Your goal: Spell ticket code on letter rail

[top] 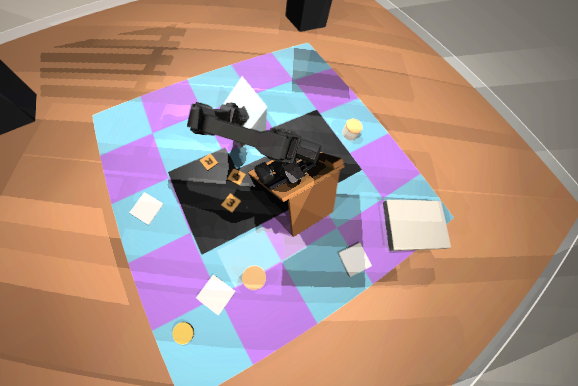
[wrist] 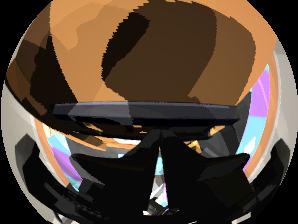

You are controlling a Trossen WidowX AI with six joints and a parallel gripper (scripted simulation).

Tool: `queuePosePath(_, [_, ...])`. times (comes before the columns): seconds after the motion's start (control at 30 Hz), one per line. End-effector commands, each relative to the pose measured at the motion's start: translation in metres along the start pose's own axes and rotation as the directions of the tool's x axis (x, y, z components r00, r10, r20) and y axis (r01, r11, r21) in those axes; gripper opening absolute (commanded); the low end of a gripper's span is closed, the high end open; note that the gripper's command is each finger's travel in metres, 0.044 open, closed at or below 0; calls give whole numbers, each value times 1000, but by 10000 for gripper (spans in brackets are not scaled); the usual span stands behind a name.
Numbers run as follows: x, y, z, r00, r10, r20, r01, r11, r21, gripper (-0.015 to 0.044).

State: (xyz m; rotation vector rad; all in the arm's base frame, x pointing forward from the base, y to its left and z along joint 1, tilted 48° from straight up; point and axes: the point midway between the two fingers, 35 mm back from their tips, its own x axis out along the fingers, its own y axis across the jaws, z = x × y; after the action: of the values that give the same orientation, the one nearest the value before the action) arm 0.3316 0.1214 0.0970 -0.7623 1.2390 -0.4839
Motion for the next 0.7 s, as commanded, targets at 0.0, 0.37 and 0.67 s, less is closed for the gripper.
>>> queuePosePath(0.0, [-1,3,1,1000,4,1,-4,1000,4,0])
queuePosePath(0.37, [-7,0,-6,1000,4,1,-4,1000,4,0])
queuePosePath(0.67, [-14,0,-14,1000,4,0,-4,1000,3,0])
